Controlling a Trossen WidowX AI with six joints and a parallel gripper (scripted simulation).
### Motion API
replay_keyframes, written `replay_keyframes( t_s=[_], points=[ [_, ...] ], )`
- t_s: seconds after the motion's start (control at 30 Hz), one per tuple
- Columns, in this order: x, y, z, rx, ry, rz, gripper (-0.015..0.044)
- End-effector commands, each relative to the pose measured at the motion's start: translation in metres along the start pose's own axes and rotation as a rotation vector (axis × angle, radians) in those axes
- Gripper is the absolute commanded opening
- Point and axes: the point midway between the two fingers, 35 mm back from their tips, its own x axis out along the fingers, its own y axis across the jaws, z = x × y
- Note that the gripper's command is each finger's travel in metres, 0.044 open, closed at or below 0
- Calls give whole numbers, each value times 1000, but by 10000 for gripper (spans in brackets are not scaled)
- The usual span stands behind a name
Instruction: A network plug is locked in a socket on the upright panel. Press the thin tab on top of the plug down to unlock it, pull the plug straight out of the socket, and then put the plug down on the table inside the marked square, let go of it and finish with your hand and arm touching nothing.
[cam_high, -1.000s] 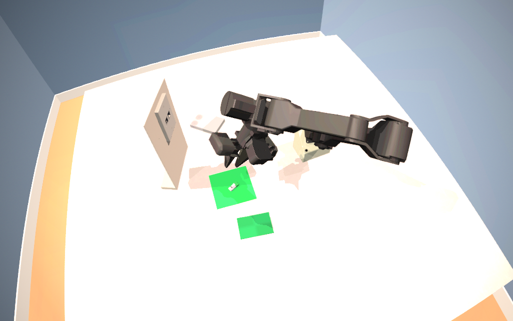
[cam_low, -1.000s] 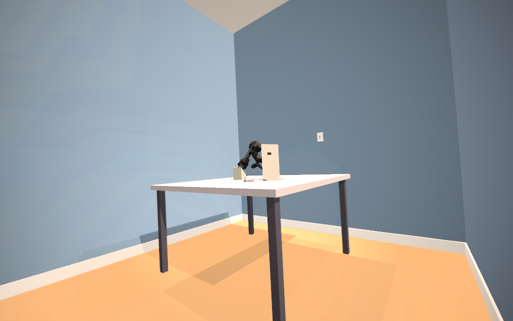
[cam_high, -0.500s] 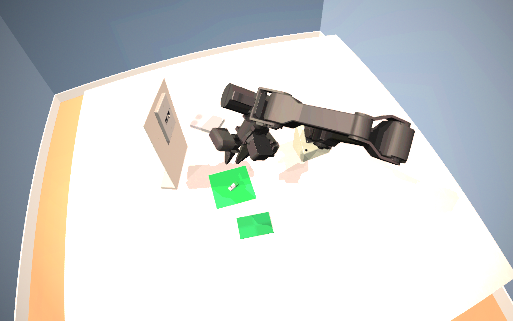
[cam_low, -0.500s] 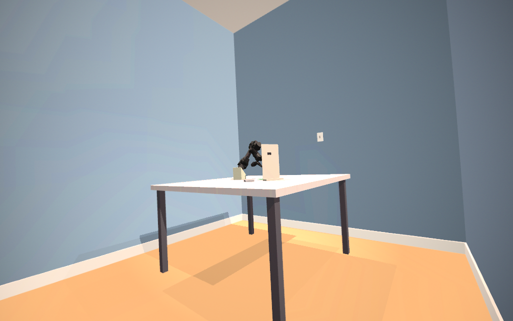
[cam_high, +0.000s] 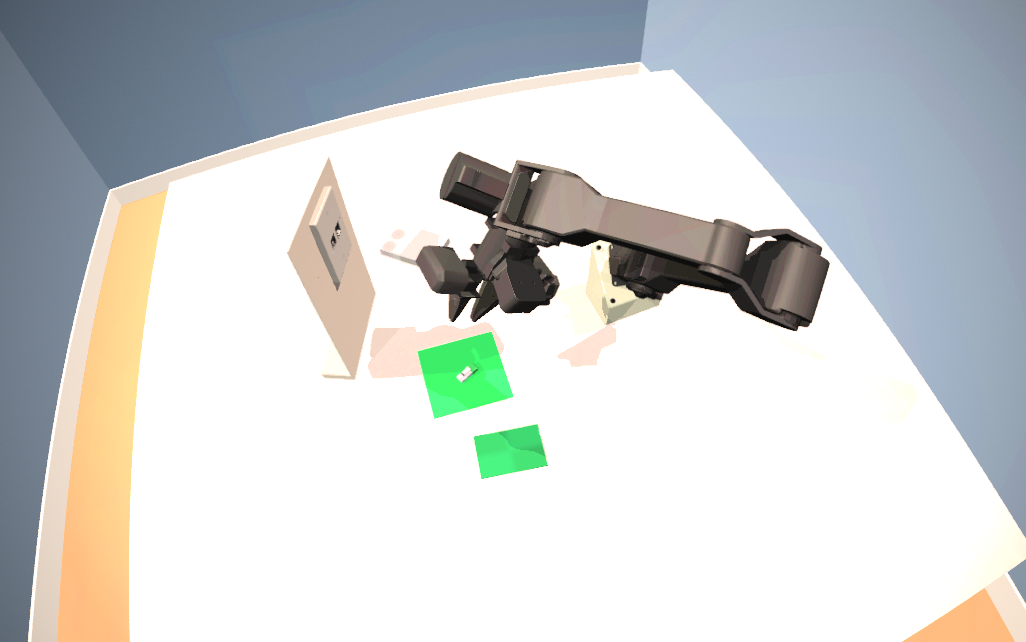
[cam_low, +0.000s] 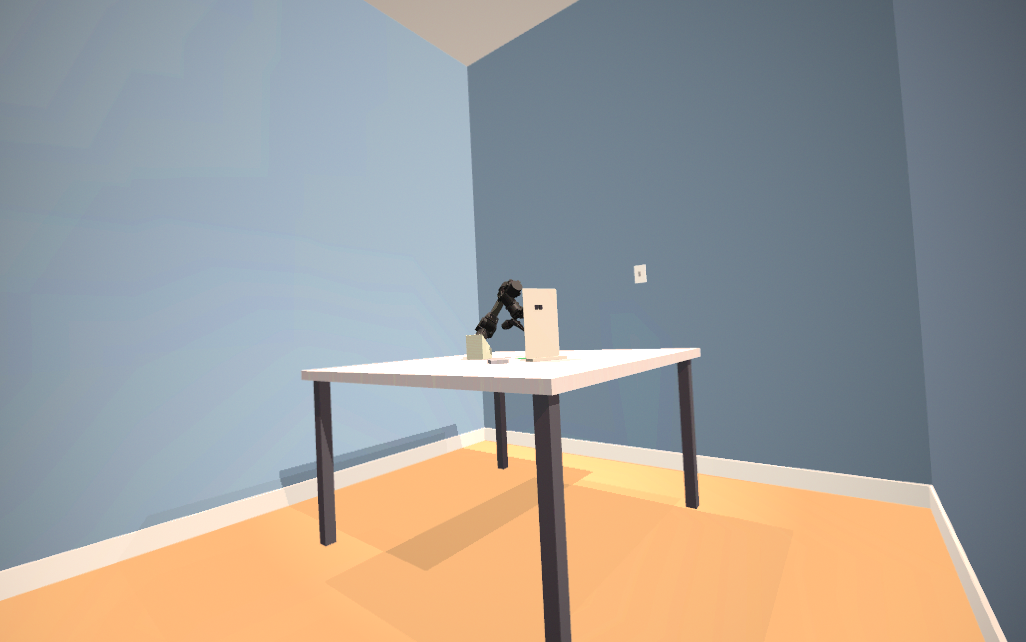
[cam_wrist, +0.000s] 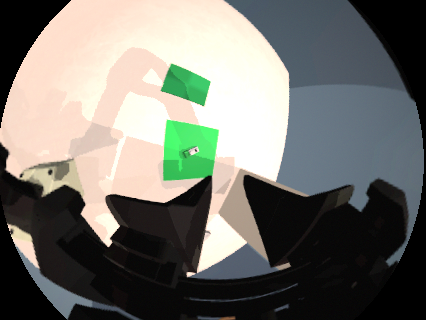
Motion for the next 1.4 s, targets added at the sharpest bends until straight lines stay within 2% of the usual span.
replay_keyframes(
  t_s=[0.0, 1.07, 1.37],
  points=[
    [-9, -9, -1, -9, 5, -3, 156],
    [-82, -55, 3, -14, -3, -11, 156],
    [-82, -55, 3, -14, -3, -11, 392]
  ],
)
